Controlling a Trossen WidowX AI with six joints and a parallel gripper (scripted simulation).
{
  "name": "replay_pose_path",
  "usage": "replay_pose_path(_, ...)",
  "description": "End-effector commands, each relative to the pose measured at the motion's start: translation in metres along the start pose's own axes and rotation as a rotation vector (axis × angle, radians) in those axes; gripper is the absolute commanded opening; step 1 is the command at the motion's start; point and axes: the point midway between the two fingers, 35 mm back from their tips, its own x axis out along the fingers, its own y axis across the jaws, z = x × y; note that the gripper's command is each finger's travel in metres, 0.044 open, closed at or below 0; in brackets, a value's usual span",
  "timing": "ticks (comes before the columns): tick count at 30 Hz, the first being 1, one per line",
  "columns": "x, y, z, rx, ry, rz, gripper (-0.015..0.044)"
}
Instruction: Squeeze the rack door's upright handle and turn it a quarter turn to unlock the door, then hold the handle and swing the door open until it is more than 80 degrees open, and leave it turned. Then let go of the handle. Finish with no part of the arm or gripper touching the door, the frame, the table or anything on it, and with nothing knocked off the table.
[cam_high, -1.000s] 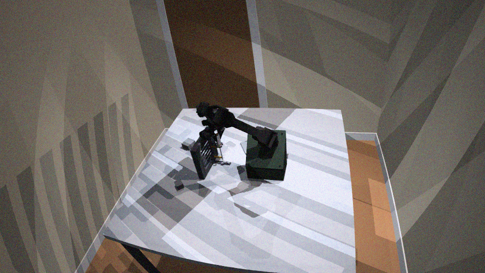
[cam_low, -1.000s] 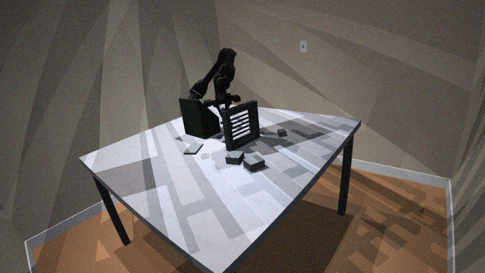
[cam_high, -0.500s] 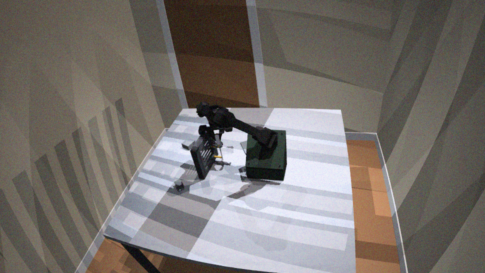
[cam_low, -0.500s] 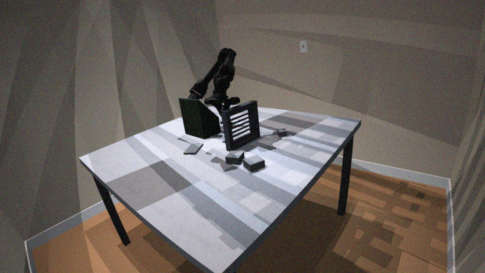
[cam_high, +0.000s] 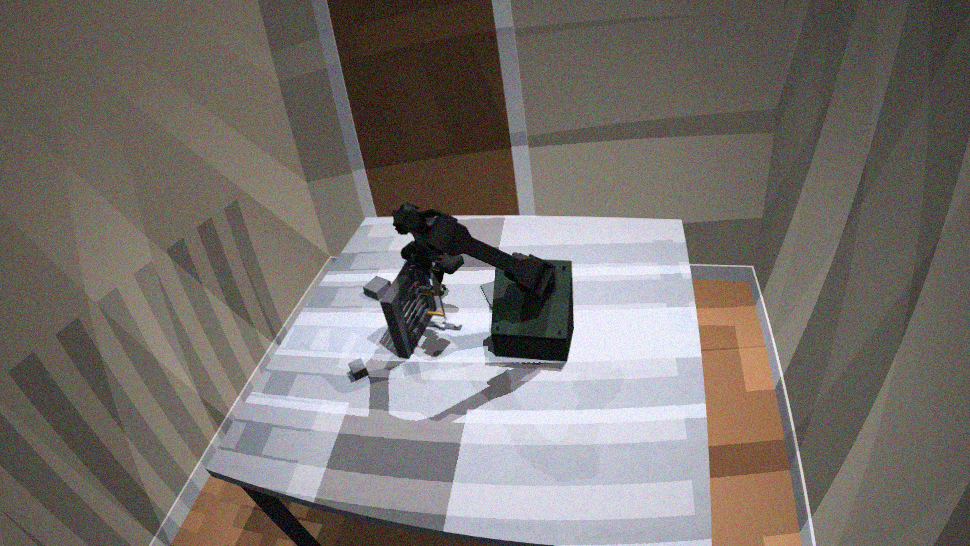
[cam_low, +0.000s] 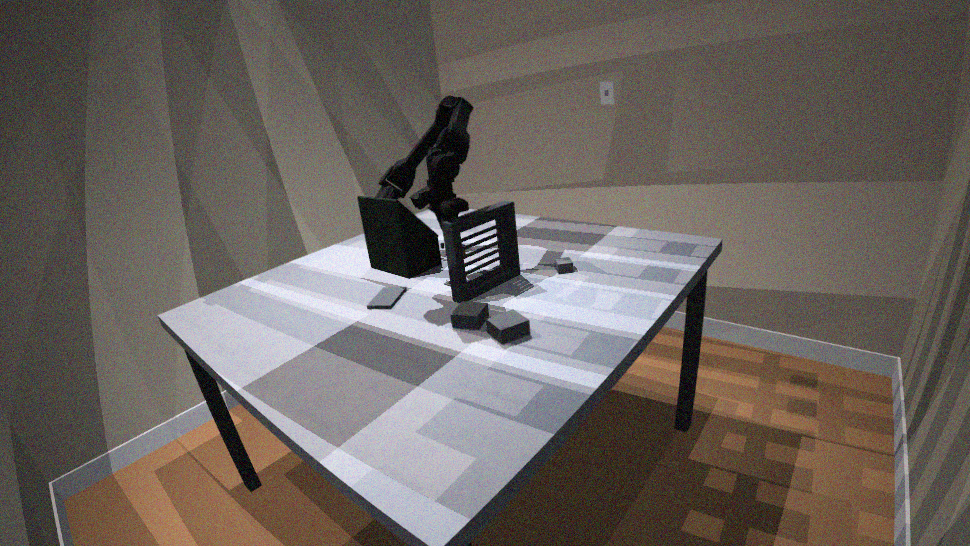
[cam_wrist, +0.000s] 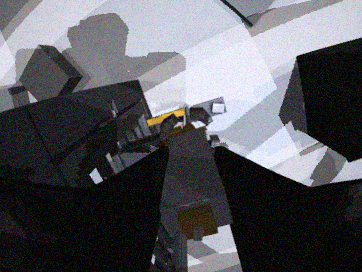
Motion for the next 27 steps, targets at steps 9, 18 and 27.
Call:
replay_pose_path(9, 0.0010, -0.0002, -0.0019, 0.034, 0.010, -0.001, 0.0197)
replay_pose_path(18, 0.0009, 0.0001, -0.0019, -0.141, 0.009, 0.001, 0.0285)
replay_pose_path(27, 0.0009, 0.0001, -0.0019, -0.587, 0.009, 0.003, 0.0285)
